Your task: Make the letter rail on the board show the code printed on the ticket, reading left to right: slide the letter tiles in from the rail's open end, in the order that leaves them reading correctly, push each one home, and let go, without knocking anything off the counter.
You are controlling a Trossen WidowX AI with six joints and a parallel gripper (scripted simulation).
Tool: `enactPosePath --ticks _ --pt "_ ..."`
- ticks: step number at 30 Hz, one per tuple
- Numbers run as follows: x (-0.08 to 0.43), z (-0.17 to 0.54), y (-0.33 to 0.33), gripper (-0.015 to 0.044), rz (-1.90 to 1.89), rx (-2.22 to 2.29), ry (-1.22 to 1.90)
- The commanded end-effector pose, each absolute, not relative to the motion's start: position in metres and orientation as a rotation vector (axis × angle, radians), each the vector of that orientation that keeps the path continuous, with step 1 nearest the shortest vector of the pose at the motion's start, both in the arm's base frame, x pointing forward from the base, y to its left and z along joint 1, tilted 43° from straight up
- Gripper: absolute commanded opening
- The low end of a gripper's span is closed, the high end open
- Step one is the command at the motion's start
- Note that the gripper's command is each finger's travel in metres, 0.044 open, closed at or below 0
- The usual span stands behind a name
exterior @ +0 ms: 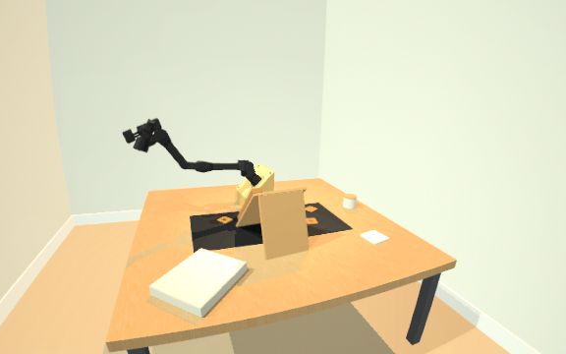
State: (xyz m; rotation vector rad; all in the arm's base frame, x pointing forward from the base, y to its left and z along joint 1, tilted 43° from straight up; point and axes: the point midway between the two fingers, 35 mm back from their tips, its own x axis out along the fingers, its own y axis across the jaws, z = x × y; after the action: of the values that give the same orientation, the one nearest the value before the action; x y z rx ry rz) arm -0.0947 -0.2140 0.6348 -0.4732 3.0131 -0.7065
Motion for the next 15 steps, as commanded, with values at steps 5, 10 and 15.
enactPosePath --ticks 5,10,15 --pt "-0.112 0.653 -0.180 0.0440 -0.980 -0.464 3.041" --pt "-0.127 0.673 -0.122 0.0440 -1.379 -0.428 3.070" --pt "-0.130 0.684 -0.054 0.0440 -1.793 -0.366 3.083"
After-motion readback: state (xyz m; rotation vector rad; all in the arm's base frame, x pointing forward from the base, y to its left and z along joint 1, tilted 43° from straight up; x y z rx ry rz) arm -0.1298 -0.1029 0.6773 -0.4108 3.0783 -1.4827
